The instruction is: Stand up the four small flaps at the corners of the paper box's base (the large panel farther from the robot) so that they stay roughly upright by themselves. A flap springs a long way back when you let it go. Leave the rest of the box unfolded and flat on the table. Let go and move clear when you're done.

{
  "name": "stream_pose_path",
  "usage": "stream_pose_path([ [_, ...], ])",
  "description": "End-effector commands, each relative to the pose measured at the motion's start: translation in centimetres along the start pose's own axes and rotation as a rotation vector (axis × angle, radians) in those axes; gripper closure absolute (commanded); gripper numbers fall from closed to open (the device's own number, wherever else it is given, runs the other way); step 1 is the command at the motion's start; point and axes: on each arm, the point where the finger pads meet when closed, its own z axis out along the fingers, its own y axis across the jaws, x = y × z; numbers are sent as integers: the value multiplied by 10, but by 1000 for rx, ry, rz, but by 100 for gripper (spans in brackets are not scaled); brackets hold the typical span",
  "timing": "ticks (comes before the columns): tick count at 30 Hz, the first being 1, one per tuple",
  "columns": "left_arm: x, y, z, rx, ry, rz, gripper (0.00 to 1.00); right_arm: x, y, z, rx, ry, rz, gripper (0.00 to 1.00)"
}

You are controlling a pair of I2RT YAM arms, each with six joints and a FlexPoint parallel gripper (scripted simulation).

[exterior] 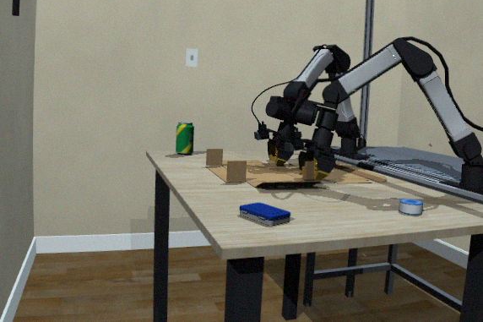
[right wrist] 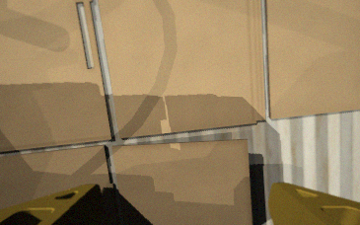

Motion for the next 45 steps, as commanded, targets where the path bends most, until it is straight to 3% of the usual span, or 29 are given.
stream_pose_path([
  [1, 5, 11, 12, -53, 32, -6, 23, 2, 2, -7, -51, -4, -7, 23],
  [3, 5, 11, 12, -53, 32, -6, 23, -1, 0, -6, -70, -8, -74, 23],
  [13, 5, 11, 12, -53, 32, -6, 23, -1, -1, -14, -153, 3, -53, 23],
  [45, 5, 11, 12, -53, 32, -6, 23, 6, 8, 11, -167, 40, -45, 23],
])
